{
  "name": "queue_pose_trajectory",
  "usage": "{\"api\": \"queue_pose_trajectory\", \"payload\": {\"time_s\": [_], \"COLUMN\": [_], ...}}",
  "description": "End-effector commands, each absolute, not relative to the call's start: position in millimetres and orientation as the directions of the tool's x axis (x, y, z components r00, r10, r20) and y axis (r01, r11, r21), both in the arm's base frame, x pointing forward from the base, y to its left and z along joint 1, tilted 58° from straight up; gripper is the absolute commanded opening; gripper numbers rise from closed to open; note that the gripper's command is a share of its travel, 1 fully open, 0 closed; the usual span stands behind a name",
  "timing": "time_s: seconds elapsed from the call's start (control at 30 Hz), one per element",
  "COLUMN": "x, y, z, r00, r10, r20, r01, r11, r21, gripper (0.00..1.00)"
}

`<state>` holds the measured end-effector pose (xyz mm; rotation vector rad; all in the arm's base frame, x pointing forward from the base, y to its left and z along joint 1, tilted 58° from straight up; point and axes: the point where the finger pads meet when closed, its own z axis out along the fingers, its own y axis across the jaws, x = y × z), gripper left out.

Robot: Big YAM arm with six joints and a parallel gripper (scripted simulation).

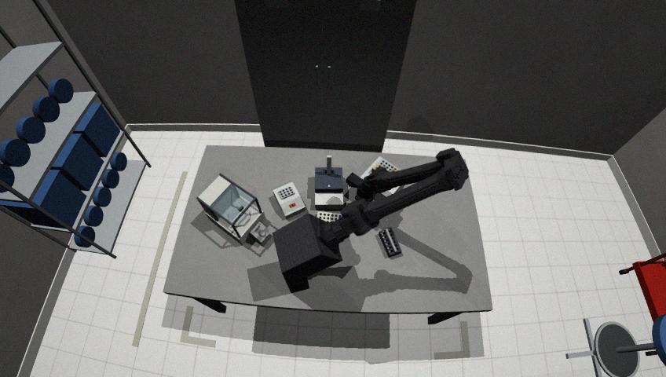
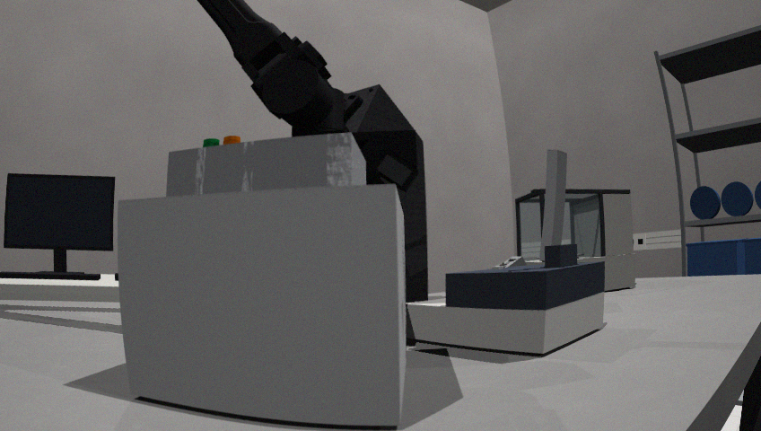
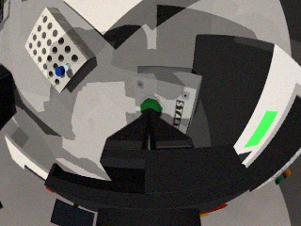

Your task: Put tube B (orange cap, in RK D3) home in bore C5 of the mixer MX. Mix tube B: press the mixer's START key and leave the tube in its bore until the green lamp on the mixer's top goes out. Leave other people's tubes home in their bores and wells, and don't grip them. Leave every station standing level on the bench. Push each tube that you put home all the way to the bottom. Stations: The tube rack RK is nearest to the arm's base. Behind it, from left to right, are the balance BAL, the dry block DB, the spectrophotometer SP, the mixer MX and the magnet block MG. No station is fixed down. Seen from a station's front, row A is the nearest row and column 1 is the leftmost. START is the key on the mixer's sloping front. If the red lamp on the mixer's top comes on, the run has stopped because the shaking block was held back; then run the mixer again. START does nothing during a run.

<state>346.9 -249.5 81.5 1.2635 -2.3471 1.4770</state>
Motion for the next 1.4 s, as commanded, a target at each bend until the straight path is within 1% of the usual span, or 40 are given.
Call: {"api": "queue_pose_trajectory", "payload": {"time_s": [0.0,1.37], "x": [346,326], "y": [-237,-191], "z": [85,118], "r00": [-0.654,-0.657], "r10": [-0.6,-0.6], "r20": [0.46,0.458], "r01": [-0.674,-0.671], "r11": [0.187,0.187], "r21": [-0.715,-0.718], "gripper": [0.0,0.0]}}
